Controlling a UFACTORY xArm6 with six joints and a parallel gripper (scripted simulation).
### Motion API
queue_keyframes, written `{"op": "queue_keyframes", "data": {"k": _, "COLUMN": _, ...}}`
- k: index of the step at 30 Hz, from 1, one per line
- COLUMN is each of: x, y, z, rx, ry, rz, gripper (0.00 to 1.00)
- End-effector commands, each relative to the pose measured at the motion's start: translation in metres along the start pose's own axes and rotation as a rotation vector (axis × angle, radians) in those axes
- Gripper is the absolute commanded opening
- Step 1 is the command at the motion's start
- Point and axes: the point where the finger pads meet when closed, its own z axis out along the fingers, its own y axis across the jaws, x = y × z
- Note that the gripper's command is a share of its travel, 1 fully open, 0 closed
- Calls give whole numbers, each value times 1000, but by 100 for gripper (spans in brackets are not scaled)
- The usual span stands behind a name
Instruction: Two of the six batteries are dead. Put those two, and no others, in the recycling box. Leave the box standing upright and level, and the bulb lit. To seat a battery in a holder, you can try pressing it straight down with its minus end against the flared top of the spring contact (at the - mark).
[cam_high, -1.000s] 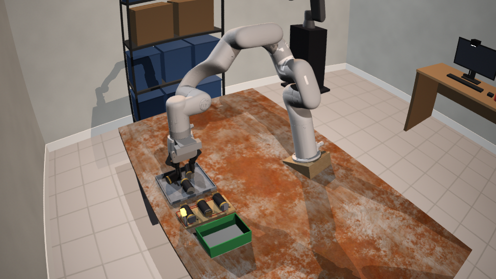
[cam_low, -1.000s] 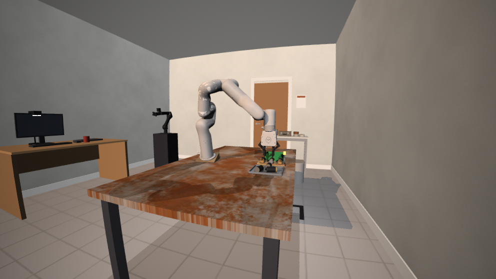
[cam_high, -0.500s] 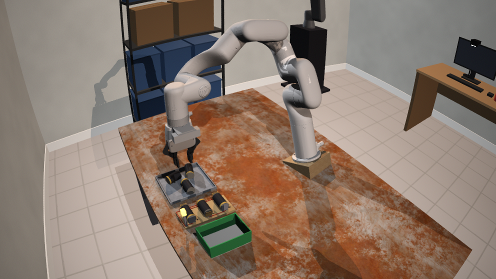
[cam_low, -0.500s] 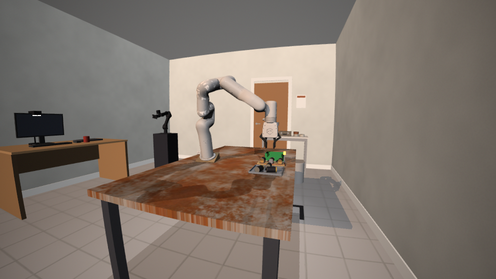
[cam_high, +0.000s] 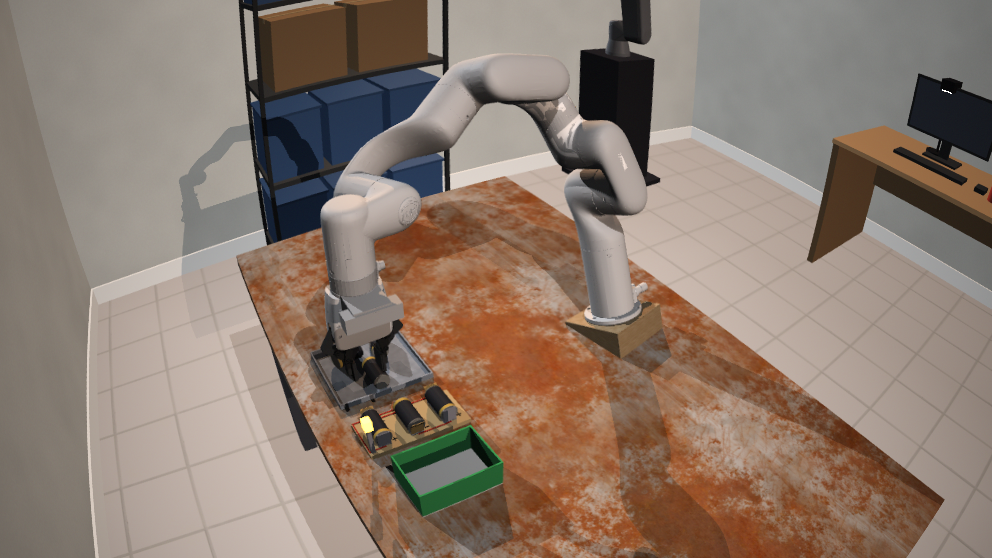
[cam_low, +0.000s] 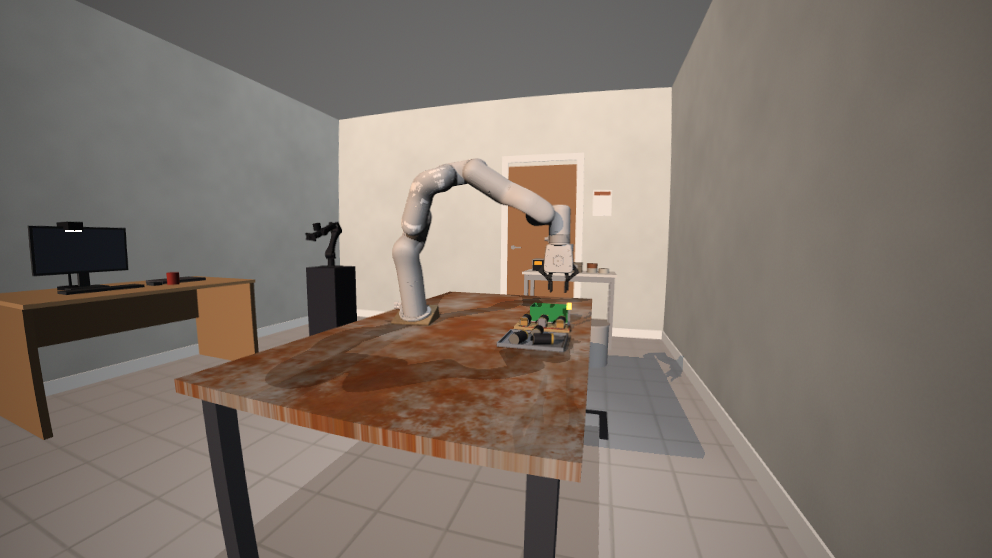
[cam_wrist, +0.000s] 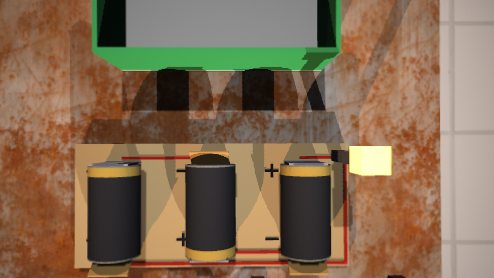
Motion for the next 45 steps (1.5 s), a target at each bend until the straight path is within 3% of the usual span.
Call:
{"op": "queue_keyframes", "data": {"k": 1, "x": 11, "y": 11, "z": -2, "rx": 4, "ry": -4, "rz": 5, "gripper": 51}}
{"op": "queue_keyframes", "data": {"k": 23, "x": 11, "y": 11, "z": -1, "rx": 4, "ry": -4, "rz": 4, "gripper": 51}}
{"op": "queue_keyframes", "data": {"k": 30, "x": 10, "y": 11, "z": 67, "rx": 4, "ry": -4, "rz": 4, "gripper": 51}}
{"op": "queue_keyframes", "data": {"k": 45, "x": 10, "y": 11, "z": 68, "rx": 4, "ry": -4, "rz": 4, "gripper": 51}}
